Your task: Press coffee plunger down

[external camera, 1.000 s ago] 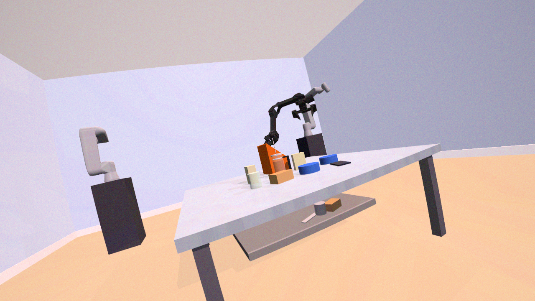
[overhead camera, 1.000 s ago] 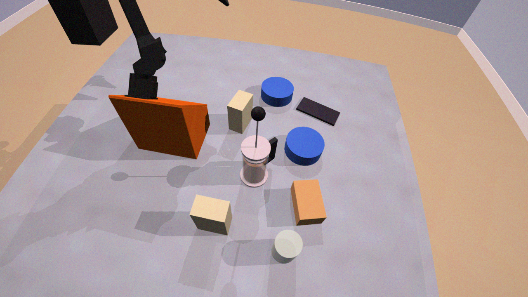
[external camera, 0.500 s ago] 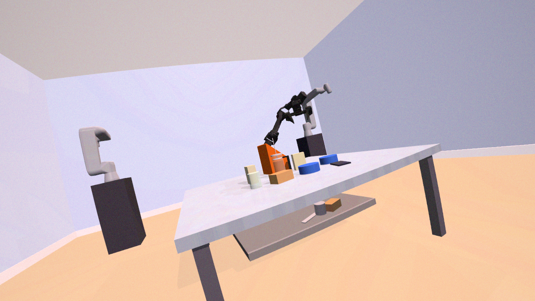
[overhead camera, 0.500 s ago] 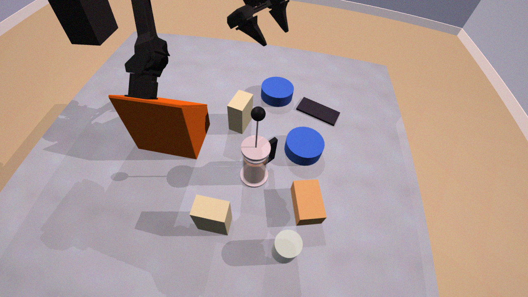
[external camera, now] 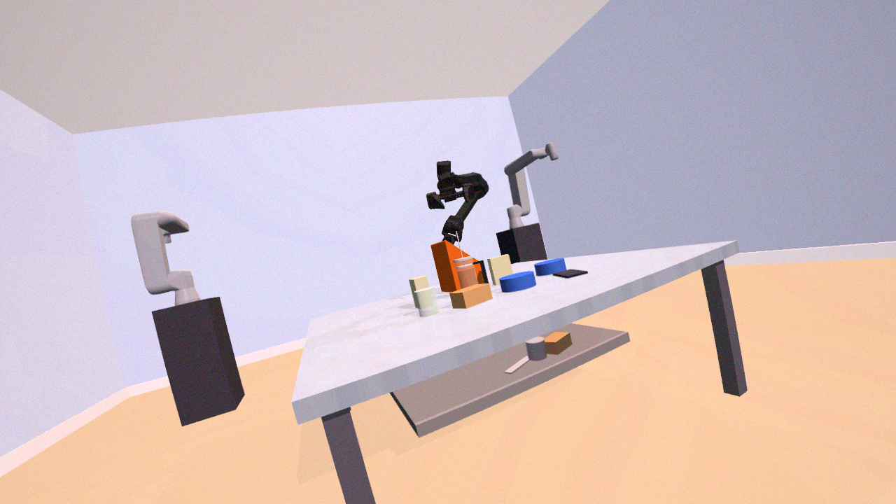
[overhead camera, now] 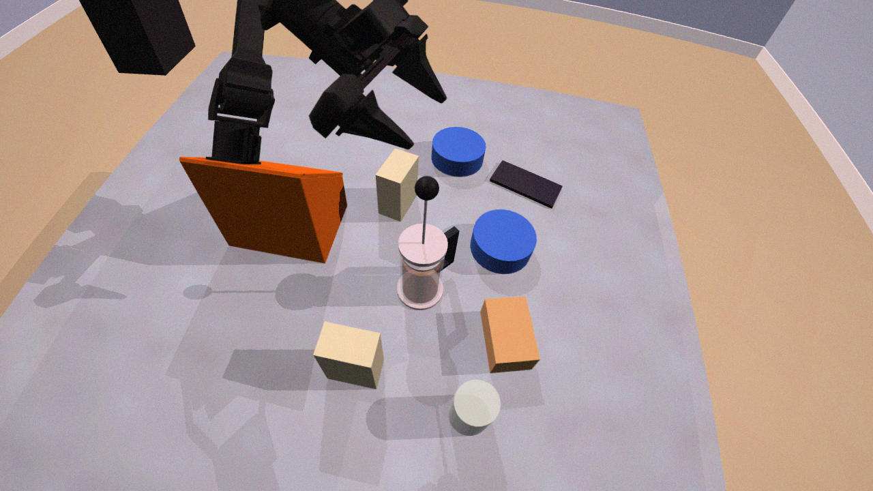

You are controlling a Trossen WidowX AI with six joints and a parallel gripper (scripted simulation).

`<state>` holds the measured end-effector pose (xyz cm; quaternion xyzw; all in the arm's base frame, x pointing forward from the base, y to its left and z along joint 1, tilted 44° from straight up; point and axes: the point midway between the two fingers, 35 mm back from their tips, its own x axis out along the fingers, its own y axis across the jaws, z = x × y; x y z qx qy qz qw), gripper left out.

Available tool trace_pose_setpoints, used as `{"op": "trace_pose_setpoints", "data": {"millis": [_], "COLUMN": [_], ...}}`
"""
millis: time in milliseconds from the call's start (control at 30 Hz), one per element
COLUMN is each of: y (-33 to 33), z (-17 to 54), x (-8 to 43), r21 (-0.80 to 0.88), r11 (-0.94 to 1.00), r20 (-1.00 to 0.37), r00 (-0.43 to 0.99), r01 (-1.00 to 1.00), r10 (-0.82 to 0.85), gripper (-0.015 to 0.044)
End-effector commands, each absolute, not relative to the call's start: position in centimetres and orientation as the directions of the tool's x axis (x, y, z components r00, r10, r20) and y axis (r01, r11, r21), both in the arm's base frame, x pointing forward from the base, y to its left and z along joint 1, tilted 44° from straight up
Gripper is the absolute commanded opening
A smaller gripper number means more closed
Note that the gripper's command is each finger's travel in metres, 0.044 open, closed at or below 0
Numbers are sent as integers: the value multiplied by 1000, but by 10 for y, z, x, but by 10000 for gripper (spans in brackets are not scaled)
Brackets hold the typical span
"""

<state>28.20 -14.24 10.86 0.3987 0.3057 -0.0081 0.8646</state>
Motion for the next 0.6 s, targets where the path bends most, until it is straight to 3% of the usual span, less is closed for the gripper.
{"op": "trace_pose_setpoints", "data": {"millis": [0, 567], "y": [-158, -118], "z": [93, 45], "x": [261, 264], "r21": [672, 671], "r11": [714, 715], "r20": [-468, -466], "r00": [860, 862], "r01": [195, 197], "r10": [205, 200], "gripper": [440, 440]}}
